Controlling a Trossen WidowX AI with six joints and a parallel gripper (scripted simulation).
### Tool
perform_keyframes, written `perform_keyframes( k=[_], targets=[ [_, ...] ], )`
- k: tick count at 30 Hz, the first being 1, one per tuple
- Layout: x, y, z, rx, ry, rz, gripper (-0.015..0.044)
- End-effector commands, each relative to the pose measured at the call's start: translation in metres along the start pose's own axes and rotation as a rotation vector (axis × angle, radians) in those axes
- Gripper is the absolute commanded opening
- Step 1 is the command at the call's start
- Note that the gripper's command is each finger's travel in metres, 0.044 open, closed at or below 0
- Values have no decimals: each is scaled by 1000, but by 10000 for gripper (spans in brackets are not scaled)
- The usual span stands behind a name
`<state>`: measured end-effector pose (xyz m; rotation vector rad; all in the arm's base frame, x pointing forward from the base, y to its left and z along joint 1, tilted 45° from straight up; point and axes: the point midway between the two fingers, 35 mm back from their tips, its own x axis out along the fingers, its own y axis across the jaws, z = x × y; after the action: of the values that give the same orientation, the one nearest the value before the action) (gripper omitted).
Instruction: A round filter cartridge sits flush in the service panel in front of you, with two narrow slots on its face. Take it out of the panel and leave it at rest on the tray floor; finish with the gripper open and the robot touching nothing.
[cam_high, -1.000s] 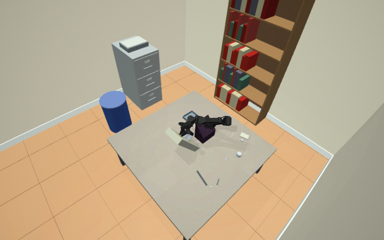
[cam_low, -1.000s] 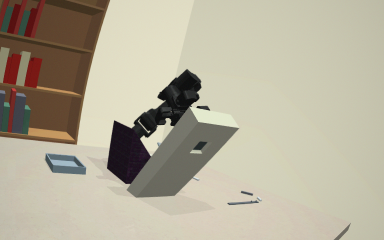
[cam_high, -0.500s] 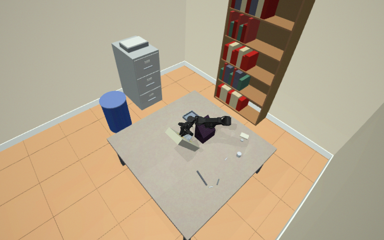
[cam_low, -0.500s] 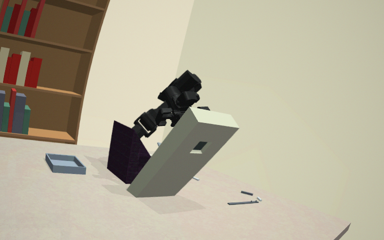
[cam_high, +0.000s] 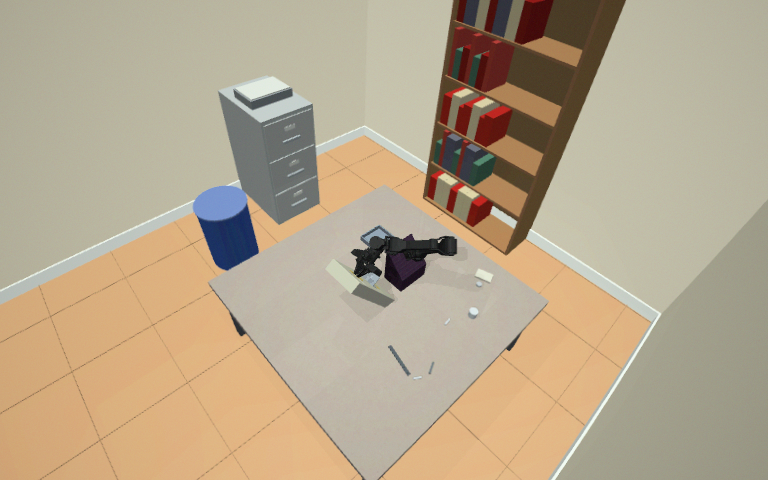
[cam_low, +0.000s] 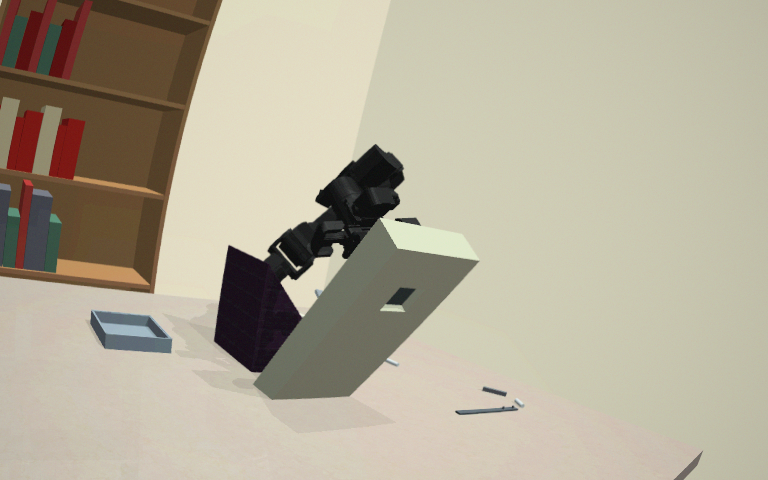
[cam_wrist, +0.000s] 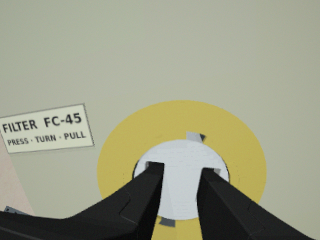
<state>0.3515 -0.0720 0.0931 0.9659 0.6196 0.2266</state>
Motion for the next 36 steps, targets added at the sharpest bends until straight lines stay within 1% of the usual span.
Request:
perform_keyframes(
  k=[1, 3, 4, 5, 10, 36],
  targets=[
    [0, 0, 0, -2, 0, 0, 49],
    [0, 0, 0, -2, 0, 0, 36],
    [0, 0, 0, -2, 0, 0, 10],
    [0, 0, 0, -2, 0, 0, 0],
    [2, 0, 0, 64, 2, -3, 0],
    [5, 0, -1, 960, 0, -8, 0]
  ],
)
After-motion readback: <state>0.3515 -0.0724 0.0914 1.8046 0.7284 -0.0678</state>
